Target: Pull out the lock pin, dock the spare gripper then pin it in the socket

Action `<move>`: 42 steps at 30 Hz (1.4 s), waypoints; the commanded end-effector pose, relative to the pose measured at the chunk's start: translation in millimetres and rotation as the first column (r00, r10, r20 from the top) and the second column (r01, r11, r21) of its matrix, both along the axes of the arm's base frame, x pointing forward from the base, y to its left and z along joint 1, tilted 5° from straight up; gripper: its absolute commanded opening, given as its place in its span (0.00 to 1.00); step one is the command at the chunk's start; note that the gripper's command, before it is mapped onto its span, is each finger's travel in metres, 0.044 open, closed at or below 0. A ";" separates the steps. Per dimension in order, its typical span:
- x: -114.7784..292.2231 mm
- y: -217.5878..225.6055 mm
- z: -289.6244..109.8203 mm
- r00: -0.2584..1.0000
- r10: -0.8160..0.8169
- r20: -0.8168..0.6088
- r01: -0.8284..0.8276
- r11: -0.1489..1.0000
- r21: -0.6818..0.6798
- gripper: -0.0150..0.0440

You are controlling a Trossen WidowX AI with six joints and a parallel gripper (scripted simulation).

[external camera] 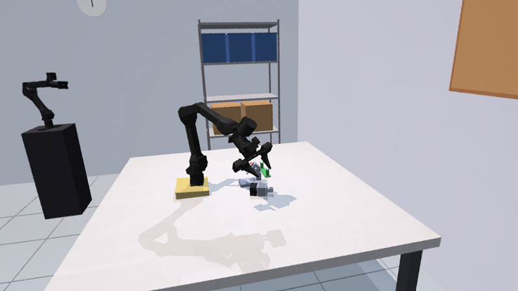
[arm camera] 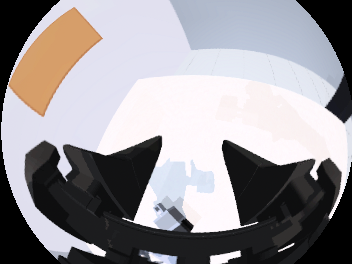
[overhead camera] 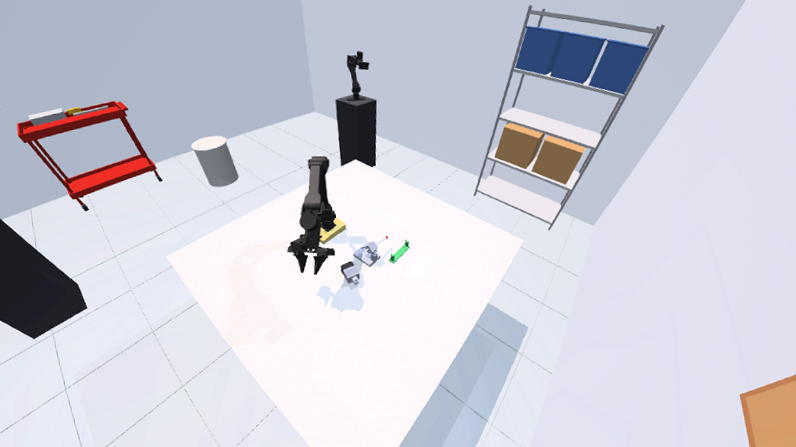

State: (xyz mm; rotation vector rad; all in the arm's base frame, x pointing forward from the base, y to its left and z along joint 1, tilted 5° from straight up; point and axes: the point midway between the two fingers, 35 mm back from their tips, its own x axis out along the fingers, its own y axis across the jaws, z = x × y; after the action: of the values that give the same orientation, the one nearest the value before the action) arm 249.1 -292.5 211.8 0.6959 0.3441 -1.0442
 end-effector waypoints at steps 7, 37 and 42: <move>85.6 130.9 -18.4 0.562 0.653 -0.508 -0.720 0.688 0.089 0.76; 46.6 393.1 -37.0 -0.834 -0.065 -0.548 -0.393 -0.627 0.673 0.76; 51.1 383.2 -81.9 -0.837 -0.058 -0.545 -0.394 -0.627 0.672 0.76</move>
State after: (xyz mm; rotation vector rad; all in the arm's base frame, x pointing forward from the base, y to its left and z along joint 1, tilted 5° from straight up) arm 301.3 96.8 155.5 -1.2671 1.1804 1.0876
